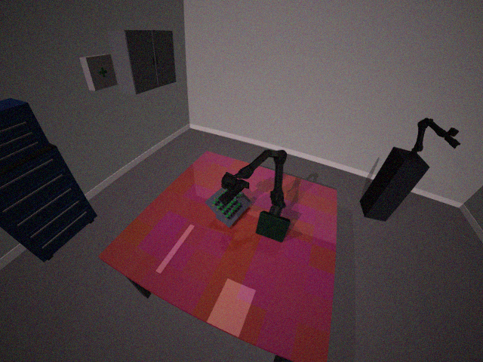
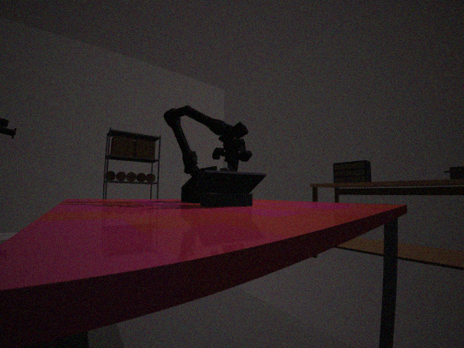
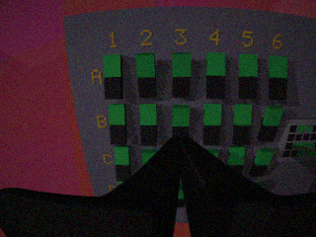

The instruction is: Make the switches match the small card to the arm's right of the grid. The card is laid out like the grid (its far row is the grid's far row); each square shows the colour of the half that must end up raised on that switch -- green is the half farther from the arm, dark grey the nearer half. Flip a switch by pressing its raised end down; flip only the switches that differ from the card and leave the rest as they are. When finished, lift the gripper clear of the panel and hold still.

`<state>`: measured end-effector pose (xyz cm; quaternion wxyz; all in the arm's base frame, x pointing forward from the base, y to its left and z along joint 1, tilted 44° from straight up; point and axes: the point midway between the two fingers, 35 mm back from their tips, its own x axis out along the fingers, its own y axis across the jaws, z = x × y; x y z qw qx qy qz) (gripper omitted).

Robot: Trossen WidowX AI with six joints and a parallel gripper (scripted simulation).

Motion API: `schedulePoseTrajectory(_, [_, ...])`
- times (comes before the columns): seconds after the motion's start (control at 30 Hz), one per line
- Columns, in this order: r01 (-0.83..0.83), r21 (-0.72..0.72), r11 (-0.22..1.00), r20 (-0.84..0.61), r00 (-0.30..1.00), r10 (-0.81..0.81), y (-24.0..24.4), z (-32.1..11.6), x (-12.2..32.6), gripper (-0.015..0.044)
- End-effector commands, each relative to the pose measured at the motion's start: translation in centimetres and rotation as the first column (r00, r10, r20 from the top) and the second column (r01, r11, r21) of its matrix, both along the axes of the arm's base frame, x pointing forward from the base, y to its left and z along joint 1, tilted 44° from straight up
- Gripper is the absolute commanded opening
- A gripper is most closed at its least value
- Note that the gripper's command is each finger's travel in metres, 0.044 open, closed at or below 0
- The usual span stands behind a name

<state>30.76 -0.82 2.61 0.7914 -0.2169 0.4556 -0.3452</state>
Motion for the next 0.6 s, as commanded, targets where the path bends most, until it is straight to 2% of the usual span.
schedulePoseTrajectory(0.0, [0.019,0.001,1.000,-0.022,1.000,-0.019,-2.1,-1.4,0.5,0.0000])
schedulePoseTrajectory(0.57, [0.020,0.000,1.000,-0.022,1.000,-0.020,-3.7,-2.5,1.1,0.0000])
